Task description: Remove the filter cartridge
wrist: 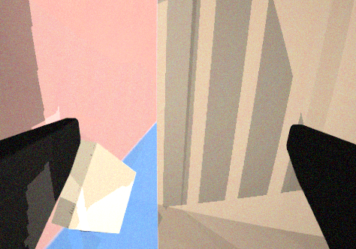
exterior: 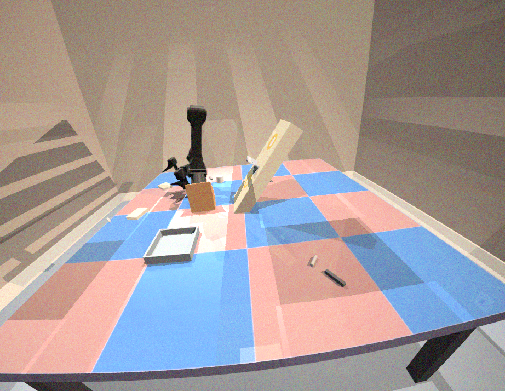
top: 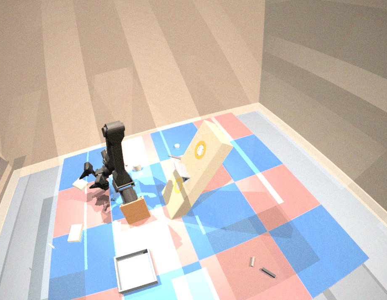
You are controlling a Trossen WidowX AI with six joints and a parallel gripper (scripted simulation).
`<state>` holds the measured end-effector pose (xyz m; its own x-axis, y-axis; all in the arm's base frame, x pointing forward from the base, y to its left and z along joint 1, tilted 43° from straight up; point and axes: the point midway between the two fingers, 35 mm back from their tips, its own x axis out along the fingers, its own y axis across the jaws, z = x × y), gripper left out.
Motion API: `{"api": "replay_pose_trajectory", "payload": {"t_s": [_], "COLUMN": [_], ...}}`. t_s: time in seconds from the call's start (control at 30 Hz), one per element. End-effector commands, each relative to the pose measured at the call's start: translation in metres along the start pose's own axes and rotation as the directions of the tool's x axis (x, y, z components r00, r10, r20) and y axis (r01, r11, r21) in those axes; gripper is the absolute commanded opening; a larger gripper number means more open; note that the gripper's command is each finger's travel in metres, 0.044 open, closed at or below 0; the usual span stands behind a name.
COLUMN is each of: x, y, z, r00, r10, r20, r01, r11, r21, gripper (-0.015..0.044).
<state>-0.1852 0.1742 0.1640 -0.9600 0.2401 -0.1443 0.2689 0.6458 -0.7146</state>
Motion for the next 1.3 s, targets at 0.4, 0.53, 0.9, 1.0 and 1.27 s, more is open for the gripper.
{"api": "replay_pose_trajectory", "payload": {"t_s": [0.4,0.53,0.9,1.0,1.27], "x": [-0.032,-0.067,-0.203,-0.245,-0.358], "y": [0.035,0.06,0.109,0.114,0.107], "z": [-0.054,-0.082,-0.125,-0.127,-0.109], "r00": [0.969,0.912,0.624,0.519,0.21], "r10": [0.181,0.311,0.626,0.693,0.823], "r20": [-0.165,-0.266,-0.468,-0.5,-0.528], "r01": [-0.109,-0.129,0.073,0.18,0.503], "r11": [0.922,0.836,0.549,0.483,0.372], "r21": [0.373,0.534,0.832,0.857,0.78], "gripper": [0.0103,0.0103,0.0103,0.0103,0.0103]}}
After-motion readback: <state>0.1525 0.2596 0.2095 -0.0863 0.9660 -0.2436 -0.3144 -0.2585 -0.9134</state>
